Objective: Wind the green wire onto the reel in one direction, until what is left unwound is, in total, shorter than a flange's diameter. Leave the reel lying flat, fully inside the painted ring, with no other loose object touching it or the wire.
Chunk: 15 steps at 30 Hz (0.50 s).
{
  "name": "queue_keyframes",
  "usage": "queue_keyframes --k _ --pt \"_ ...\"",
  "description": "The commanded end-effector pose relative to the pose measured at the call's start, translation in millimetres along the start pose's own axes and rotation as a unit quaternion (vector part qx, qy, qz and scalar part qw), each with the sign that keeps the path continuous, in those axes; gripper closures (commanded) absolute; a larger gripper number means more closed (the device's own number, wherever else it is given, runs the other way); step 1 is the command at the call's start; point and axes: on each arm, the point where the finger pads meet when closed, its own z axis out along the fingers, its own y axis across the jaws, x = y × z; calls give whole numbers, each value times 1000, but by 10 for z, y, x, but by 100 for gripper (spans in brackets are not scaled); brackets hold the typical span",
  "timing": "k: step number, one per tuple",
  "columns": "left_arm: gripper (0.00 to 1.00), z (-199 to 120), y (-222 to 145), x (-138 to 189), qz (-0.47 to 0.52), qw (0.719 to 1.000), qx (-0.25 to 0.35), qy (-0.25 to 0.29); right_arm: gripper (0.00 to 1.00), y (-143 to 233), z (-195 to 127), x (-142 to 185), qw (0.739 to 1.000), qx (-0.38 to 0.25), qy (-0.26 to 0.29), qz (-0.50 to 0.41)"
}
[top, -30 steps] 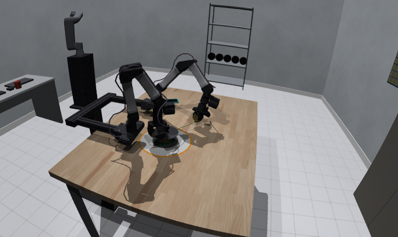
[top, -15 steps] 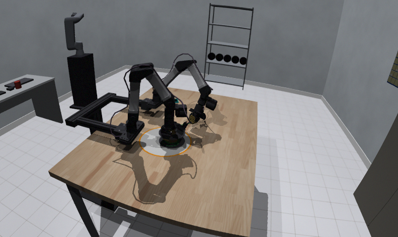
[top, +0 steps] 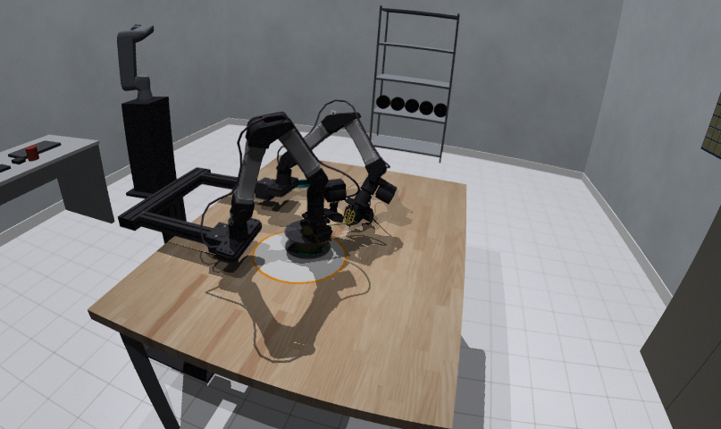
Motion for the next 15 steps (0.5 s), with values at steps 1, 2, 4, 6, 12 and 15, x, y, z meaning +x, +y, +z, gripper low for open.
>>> queue_keyframes --k 1,2,4,6,12,15 --pt "100 1 2 121 62 997 -39 19 44 96 -4 -87 985 -3 -4 -174" --pt "100 8 12 131 71 996 -46 17 44 126 -5 -89 978 -4 -5 -206" --pt "100 24 32 158 84 995 -56 11 44 176 -6 -86 963 -4 -5 -269" --pt "100 24 32 158 84 995 -56 11 44 176 -6 -86 963 -4 -5 -269" --pt "100 47 49 151 42 998 -53 -9 44 241 -7 -30 885 -5 -8 -466" --pt "100 42 40 118 29 998 -48 -14 44 248 -5 20 847 -8 -11 -532"
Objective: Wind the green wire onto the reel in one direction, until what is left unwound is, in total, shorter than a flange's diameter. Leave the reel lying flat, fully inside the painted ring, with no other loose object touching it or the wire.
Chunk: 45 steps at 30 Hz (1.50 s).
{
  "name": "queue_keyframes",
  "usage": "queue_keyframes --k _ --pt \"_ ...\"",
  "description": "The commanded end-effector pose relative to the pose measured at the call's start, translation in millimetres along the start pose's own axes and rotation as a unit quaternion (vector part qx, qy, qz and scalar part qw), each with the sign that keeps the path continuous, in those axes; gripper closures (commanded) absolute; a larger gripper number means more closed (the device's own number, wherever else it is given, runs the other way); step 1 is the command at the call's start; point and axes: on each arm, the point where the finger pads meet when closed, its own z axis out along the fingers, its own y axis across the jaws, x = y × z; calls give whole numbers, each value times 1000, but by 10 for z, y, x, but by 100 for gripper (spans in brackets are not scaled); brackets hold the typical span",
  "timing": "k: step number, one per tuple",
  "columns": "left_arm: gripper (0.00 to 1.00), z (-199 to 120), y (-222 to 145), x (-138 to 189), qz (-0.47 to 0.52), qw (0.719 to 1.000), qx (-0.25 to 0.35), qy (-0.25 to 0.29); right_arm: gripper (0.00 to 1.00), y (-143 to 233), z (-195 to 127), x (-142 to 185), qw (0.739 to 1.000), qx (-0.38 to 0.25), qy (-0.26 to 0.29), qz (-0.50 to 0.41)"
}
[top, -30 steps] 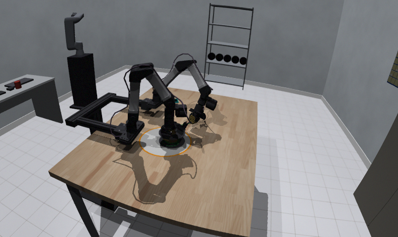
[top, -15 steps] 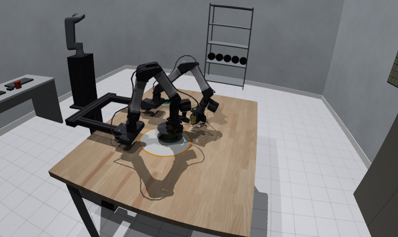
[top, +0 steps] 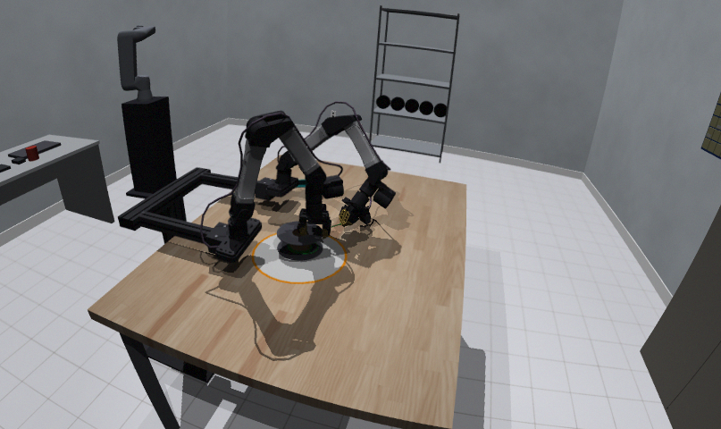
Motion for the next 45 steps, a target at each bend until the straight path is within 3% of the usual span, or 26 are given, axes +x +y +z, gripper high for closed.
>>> queue_keyframes --k 1,6,8,17,31,33,42,45 --pt "100 -85 -52 -73 -18 999 15 -25 44 109 -3 92 985 -8 2 -174" --pt "100 -117 -80 -137 -33 998 31 -46 44 142 -4 163 955 -17 3 -296" --pt "100 -117 -80 -137 -33 998 31 -46 44 142 -4 163 955 -17 3 -296" --pt "100 -195 -180 -101 -53 997 50 -41 19 142 -4 163 948 -19 4 -317" --pt "100 -290 -210 -9 -41 997 40 -46 19 81 -456 90 948 -19 4 -317" --pt "100 -282 -191 12 -38 998 40 -43 19 140 -457 -159 949 -19 4 -315" --pt "100 -234 -123 75 -34 998 39 -42 19 25 -358 -3 979 -18 6 -203" --pt "100 -205 -110 77 -24 998 39 -43 19 -34 -329 166 997 -17 9 -76"
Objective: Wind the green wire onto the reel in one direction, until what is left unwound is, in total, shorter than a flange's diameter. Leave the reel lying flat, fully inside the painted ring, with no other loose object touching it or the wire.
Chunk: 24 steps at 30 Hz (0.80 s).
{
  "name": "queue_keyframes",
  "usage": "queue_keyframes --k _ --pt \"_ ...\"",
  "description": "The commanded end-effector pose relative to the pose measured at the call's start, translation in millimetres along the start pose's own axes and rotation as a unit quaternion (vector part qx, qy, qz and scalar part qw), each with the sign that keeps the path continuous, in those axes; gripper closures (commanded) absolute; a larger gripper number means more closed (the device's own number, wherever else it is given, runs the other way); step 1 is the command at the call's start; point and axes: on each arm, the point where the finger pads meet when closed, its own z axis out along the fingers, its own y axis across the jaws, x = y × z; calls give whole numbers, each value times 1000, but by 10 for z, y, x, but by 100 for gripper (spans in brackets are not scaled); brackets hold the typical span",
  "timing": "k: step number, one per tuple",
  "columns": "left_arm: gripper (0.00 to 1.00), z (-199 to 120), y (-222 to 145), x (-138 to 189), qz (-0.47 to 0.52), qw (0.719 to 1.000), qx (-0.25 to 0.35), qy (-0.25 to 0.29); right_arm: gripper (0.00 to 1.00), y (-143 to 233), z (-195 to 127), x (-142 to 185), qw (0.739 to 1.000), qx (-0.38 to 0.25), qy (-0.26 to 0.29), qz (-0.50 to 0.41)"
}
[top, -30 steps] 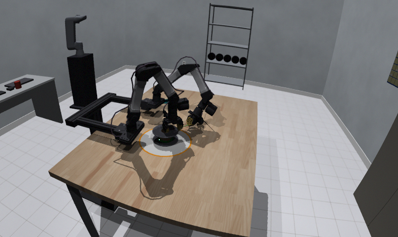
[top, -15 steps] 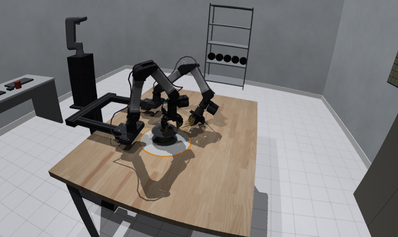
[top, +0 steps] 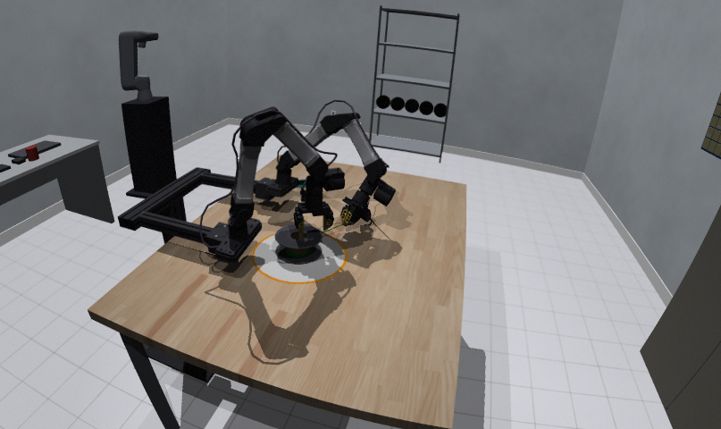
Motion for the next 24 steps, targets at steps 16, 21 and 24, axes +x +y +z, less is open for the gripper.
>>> queue_keyframes --k 16,21,24 --pt "100 -112 -67 108 33 999 24 -14 19 998 -30 445 786 -21 -2 618" --pt "100 -103 -57 109 35 999 24 -14 19 1193 -15 47 703 -16 -11 711" --pt "100 -104 -56 110 33 999 24 -14 19 1183 -2 -125 664 -19 -14 747"
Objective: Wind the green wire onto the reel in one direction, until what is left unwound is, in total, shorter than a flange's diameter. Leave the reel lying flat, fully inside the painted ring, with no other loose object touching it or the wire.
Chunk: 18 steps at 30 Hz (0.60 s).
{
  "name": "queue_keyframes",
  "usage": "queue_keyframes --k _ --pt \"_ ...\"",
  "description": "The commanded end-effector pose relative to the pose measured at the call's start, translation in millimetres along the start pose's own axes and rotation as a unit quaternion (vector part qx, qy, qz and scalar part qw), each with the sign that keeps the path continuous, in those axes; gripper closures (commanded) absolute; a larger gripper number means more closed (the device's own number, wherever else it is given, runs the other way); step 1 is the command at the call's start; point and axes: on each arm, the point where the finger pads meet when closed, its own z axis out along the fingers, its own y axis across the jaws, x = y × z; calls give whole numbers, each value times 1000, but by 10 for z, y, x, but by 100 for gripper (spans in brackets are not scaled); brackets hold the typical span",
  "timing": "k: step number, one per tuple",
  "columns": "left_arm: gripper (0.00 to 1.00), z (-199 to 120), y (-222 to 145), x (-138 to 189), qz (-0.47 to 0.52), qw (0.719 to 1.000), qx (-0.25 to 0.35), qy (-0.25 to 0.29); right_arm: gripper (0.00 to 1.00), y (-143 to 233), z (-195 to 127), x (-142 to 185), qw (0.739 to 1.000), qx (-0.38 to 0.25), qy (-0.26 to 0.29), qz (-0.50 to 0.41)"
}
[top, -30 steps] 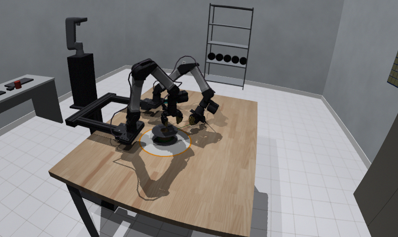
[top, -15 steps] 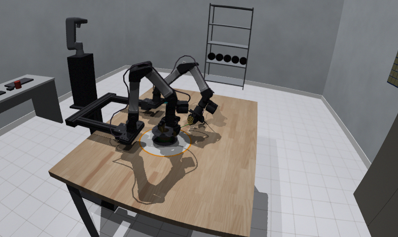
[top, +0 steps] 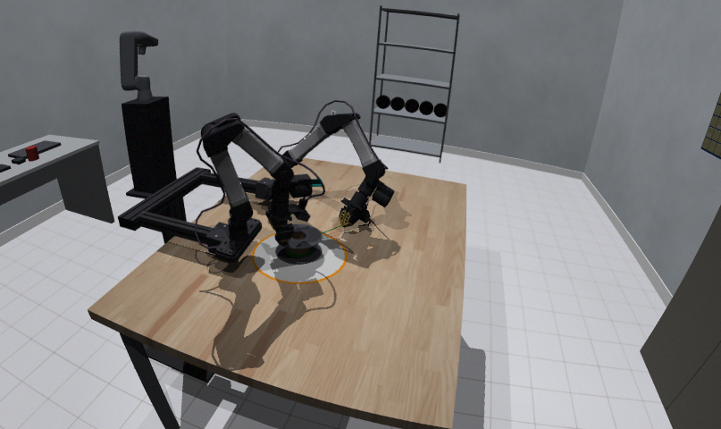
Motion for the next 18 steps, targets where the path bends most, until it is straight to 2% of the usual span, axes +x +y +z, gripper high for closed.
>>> queue_keyframes --k 1,5,7,8,13,18 --pt "100 -173 -87 114 25 999 25 -14 19 207 -13 -101 985 19 -17 171" --pt "100 -179 -92 115 26 999 25 -14 19 223 12 -189 967 10 -19 255" --pt "100 -179 -92 115 26 999 25 -14 19 223 12 -189 967 10 -19 255" --pt "100 -181 -93 116 26 999 25 -14 19 209 11 -208 946 11 -17 323" --pt "100 -188 -99 117 26 999 25 -14 19 125 -8 -291 889 7 -13 457" --pt "100 -196 -105 119 26 999 25 -14 19 80 -17 -310 808 4 -17 589"
